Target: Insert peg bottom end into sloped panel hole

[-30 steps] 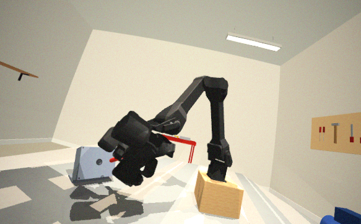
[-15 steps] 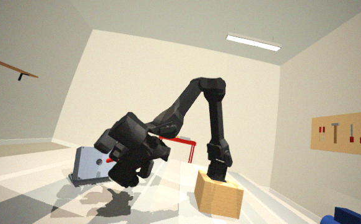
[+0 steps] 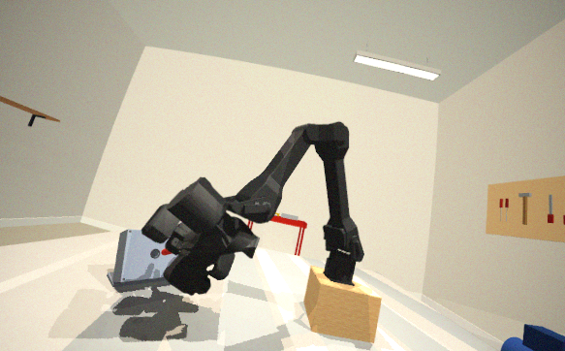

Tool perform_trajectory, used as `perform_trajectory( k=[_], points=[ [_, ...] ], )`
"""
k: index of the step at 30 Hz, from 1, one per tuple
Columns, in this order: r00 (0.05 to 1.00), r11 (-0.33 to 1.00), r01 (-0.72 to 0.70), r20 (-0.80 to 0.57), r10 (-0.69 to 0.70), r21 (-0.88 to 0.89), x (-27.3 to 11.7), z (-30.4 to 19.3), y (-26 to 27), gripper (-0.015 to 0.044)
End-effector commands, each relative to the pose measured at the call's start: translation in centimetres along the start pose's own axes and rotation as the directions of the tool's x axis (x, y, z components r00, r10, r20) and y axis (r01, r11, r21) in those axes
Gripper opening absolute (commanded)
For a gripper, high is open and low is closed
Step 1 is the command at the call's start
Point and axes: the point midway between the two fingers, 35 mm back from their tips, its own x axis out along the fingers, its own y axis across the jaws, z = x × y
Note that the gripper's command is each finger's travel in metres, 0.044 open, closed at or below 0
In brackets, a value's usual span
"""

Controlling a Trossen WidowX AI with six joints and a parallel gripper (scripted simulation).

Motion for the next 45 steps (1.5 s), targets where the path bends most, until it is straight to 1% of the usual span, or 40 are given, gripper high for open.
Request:
perform_trajectory(
  k=[1,17,33,45],
  points=[
    [1.0,1.0,0.007,-0.001,-0.007,-0.005,0.4,0.0,-0.1,0.0],
    [1.0,1.0,0.017,-0.012,-0.017,-0.002,1.5,0.0,-0.1,0.0],
    [1.0,1.0,0.019,-0.014,-0.019,-0.002,3.6,0.0,-0.1,0.0],
    [1.0,1.0,0.016,-0.016,-0.016,-0.004,3.1,0.0,0.0,0.0]
  ],
)
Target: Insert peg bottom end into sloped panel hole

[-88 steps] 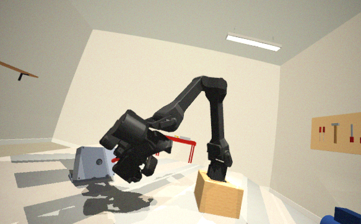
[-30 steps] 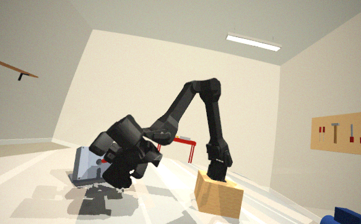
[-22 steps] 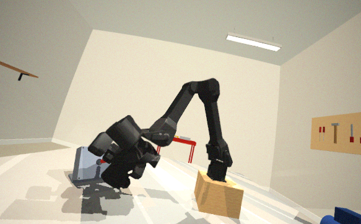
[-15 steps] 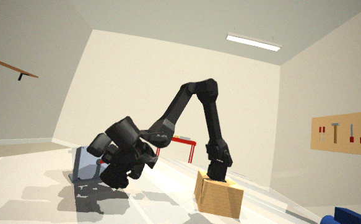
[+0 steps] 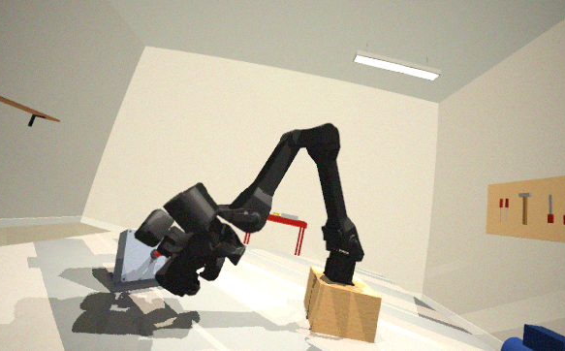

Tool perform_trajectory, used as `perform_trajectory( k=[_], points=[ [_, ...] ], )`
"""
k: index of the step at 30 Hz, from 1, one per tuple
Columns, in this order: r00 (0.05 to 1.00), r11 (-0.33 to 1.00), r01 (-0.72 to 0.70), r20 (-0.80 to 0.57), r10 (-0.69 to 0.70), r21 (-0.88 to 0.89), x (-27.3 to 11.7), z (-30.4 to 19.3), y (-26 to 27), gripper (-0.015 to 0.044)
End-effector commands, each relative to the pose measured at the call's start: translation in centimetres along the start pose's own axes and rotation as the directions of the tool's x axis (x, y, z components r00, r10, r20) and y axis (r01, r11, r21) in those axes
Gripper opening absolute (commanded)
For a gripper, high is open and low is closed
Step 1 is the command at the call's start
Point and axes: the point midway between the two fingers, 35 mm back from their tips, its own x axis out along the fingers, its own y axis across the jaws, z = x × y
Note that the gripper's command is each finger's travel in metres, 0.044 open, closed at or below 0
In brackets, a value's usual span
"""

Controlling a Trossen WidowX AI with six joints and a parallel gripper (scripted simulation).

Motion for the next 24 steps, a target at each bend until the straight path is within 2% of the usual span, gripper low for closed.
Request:
perform_trajectory(
  k=[1,24],
  points=[
    [1.0,1.0,-0.001,-0.001,0.001,0.003,-0.03,-0.03,0.01,0.0],
    [1.0,1.0,0.0,-0.002,0.0,0.003,0.79,-0.03,-0.25,0.0]
  ],
)
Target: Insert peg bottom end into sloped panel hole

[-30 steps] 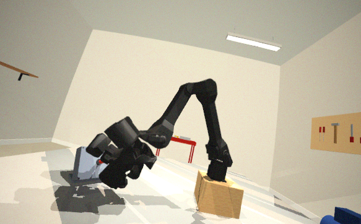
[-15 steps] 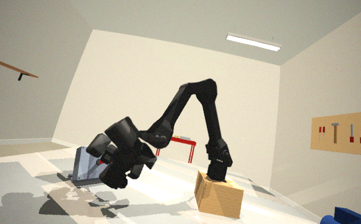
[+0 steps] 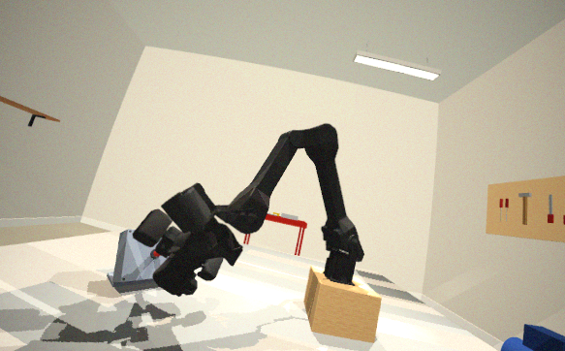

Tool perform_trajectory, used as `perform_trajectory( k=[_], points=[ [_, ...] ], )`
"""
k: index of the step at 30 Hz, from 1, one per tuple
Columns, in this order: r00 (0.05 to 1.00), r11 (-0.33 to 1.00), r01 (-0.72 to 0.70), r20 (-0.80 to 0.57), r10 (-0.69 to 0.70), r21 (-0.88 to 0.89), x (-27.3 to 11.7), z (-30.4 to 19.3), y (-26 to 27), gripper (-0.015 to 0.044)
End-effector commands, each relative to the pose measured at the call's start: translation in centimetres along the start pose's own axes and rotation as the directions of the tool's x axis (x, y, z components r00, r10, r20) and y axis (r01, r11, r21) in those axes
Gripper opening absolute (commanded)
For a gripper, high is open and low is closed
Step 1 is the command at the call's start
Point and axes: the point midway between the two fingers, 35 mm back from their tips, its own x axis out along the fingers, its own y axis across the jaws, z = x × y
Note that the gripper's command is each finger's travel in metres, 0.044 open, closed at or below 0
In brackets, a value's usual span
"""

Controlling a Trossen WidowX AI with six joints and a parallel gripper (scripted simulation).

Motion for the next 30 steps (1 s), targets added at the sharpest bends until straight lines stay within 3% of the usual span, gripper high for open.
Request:
perform_trajectory(
  k=[1,30],
  points=[
    [1.0,1.0,0.003,0.002,-0.003,0.001,0.3,0.0,-0.2,0.0],
    [1.0,1.0,0.004,0.0,-0.004,0.001,2.3,0.0,-0.2,0.0]
  ],
)
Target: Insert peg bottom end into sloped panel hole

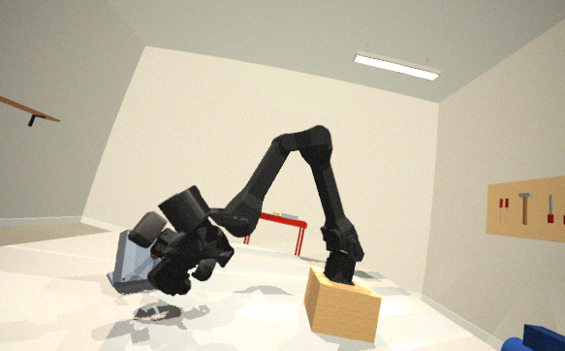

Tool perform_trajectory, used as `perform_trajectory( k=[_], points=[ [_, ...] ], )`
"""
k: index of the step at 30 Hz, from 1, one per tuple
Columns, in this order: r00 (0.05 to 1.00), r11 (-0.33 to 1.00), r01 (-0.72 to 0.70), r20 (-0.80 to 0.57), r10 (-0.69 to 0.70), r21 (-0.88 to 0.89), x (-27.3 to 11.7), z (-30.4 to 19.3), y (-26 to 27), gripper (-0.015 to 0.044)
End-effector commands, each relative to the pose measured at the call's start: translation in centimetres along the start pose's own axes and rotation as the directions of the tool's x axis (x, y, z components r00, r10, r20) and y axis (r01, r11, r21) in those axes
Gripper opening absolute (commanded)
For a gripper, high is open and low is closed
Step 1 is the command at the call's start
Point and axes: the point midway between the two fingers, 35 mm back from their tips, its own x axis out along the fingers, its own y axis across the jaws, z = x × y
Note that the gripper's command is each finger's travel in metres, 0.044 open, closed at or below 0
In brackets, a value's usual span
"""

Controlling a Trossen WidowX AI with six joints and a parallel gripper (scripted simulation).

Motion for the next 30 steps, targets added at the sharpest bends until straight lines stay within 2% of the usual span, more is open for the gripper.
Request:
perform_trajectory(
  k=[1,27,30],
  points=[
    [1.0,1.0,0.004,0.002,-0.004,0.001,0.3,-0.02,-0.13,0.0],
    [1.0,1.0,0.0,-0.001,0.0,0.001,0.97,-0.03,-0.04,0.0],
    [1.0,1.0,0.0,-0.001,0.0,0.001,0.97,-0.03,-0.04,0.0079]
  ],
)
